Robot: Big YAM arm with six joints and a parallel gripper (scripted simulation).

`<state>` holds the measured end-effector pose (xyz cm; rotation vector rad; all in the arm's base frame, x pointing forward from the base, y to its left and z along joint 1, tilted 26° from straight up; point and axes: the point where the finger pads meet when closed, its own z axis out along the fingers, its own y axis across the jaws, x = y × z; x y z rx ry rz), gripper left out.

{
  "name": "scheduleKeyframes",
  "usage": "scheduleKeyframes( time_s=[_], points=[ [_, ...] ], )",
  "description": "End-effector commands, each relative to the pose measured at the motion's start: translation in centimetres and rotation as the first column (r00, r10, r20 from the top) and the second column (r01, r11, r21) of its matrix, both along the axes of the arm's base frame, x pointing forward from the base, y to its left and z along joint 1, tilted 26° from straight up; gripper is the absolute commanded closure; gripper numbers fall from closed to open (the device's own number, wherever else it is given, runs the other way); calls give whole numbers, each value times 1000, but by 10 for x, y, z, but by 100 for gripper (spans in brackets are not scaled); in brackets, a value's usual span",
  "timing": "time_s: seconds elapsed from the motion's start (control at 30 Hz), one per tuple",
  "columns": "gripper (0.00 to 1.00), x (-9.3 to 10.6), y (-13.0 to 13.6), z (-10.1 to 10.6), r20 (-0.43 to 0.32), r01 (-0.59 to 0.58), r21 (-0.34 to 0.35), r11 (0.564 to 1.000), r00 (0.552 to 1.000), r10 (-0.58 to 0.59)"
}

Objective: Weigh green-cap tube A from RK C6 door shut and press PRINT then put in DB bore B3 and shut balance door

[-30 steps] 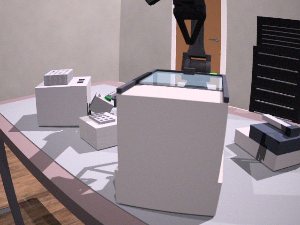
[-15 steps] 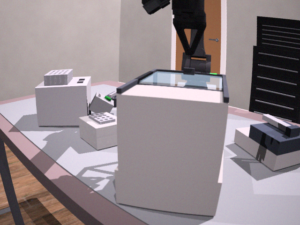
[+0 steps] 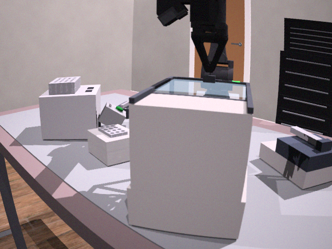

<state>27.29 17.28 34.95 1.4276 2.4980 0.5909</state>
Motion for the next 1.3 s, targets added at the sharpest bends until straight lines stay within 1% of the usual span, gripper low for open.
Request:
scheduleKeyframes(
  time_s=[0.0,0.07,0.23,0.3,0.33,0.37,1.27],
  points=[
    [70,6,4,-5,-2,12,4,1000,1000,-11],
    [70,5,3,-4,4,11,7,1000,1000,-11],
    [70,9,6,-14,-2,10,3,1000,1000,-10],
    [70,10,6,-15,-2,10,3,1000,1000,-10],
    [70,8,5,-12,3,11,6,1000,1000,-11],
    [70,8,5,3,29,2,18,1000,1000,-3],
    [70,8,5,3,29,2,18,1000,1000,-3]
  ],
)
